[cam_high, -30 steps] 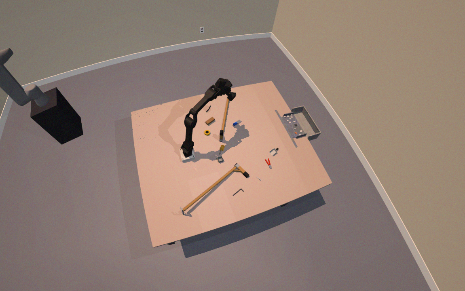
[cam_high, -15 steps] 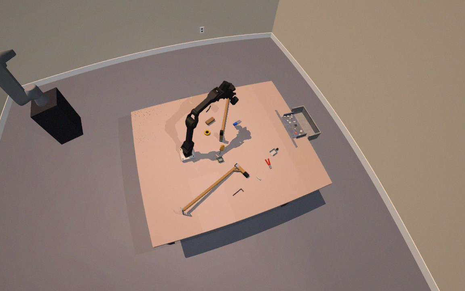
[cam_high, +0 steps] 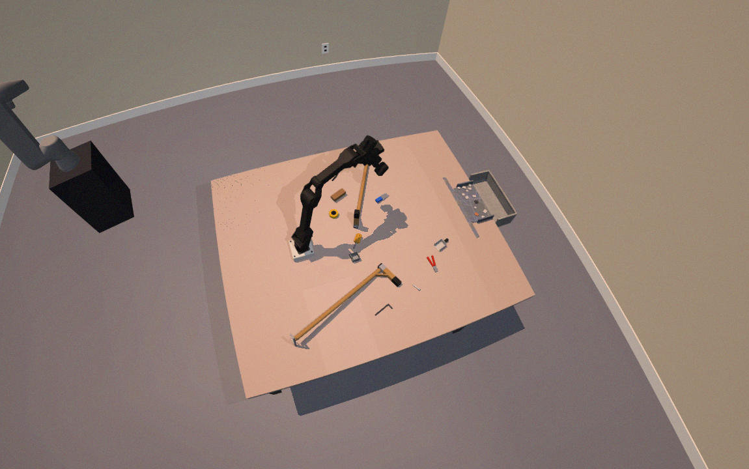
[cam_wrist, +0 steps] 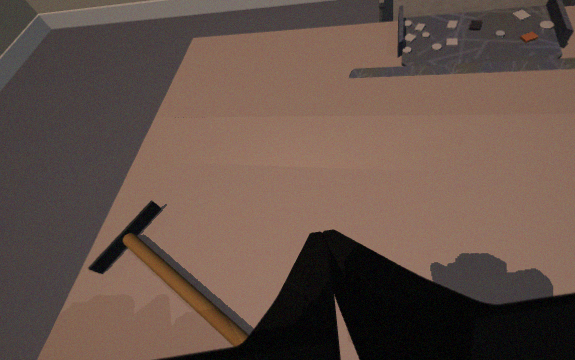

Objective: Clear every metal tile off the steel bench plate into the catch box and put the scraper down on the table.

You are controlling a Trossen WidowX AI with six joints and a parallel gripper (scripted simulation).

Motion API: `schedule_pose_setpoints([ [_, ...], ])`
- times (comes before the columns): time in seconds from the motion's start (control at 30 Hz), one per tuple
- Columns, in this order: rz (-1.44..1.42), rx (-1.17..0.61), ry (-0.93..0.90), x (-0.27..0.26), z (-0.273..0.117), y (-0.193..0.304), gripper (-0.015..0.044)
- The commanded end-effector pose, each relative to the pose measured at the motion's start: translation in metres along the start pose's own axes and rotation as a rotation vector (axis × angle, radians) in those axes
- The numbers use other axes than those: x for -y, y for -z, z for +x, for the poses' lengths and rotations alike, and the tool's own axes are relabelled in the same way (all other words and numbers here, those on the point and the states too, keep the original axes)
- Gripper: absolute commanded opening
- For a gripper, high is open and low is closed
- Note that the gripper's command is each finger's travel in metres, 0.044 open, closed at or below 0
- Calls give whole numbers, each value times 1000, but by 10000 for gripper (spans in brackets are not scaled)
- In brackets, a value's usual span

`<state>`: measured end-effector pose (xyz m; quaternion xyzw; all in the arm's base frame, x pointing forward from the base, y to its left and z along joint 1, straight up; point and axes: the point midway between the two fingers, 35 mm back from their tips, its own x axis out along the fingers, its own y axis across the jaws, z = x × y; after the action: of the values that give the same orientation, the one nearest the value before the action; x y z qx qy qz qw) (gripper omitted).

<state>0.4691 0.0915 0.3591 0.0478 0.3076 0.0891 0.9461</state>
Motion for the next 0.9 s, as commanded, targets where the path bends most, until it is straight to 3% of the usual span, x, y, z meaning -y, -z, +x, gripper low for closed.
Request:
schedule_pose_setpoints([
  [0.0,-9,-24,25,11,3,5,0],
  [0.87,-33,-169,138,77,10,34,0],
])
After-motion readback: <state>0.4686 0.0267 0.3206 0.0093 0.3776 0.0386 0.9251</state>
